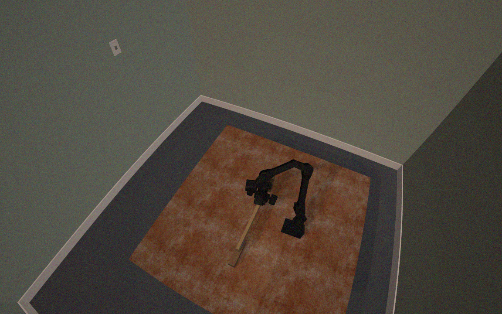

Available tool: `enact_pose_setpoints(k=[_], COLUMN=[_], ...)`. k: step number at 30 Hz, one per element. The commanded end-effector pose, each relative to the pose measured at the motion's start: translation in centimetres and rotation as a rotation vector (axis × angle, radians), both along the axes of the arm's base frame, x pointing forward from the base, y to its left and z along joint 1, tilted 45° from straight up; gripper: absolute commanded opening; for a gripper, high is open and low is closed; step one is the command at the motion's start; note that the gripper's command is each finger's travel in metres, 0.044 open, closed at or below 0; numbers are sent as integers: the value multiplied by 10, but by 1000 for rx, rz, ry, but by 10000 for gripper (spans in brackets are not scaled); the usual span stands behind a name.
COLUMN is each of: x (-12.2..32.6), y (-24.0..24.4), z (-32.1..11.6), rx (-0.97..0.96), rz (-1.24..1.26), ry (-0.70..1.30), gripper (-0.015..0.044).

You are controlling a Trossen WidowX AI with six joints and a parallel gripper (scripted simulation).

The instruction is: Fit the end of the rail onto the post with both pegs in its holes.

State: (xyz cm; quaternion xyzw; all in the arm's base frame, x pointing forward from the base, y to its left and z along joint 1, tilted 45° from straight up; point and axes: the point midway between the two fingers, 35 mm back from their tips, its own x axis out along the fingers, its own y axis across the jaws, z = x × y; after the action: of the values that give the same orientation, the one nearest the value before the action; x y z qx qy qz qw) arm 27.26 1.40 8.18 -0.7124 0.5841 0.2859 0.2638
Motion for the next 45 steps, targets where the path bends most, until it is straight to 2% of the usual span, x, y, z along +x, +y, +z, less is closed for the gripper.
enact_pose_setpoints(k=[1,45], x=[0,2], y=[-1,-10], z=[2,11], rx=[-1,-2], rz=[3,3], ry=[0,0], gripper=[0,0])
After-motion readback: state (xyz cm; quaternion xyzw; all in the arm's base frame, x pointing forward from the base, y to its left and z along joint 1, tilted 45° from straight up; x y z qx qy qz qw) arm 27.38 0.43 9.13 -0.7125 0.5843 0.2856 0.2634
